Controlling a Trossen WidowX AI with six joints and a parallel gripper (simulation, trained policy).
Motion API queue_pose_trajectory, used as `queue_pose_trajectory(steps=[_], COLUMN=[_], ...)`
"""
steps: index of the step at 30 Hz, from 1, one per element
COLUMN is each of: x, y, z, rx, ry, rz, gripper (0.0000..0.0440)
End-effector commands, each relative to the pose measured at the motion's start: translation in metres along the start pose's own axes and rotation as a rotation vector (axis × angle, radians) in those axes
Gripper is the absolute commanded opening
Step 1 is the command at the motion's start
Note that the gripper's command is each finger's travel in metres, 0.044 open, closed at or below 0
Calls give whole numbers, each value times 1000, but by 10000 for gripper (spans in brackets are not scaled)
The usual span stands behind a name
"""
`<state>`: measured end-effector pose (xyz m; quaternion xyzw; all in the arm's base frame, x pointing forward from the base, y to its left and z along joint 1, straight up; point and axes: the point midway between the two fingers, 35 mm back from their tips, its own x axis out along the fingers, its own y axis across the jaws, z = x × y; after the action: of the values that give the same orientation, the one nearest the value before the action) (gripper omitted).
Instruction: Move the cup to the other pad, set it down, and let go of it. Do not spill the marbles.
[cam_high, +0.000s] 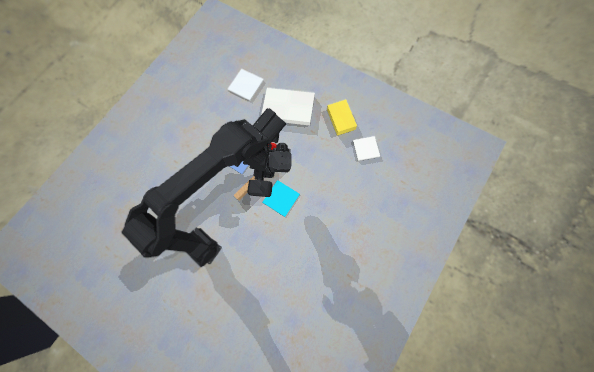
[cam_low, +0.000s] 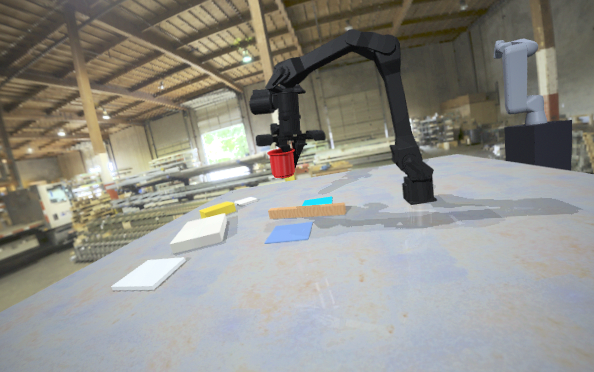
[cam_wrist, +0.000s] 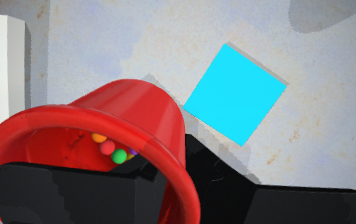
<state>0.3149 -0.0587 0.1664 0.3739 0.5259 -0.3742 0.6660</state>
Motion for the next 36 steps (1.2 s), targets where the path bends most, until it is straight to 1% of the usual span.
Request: queue_pose_trajectory(steps=[1, 18, 36], x=[5, 33, 76], y=[-9, -39, -69], z=[8, 25, 10], rx=[22, 109, 157], ry=[-10, -29, -16], rz=[-4, -19, -47], gripper=[0, 0, 8])
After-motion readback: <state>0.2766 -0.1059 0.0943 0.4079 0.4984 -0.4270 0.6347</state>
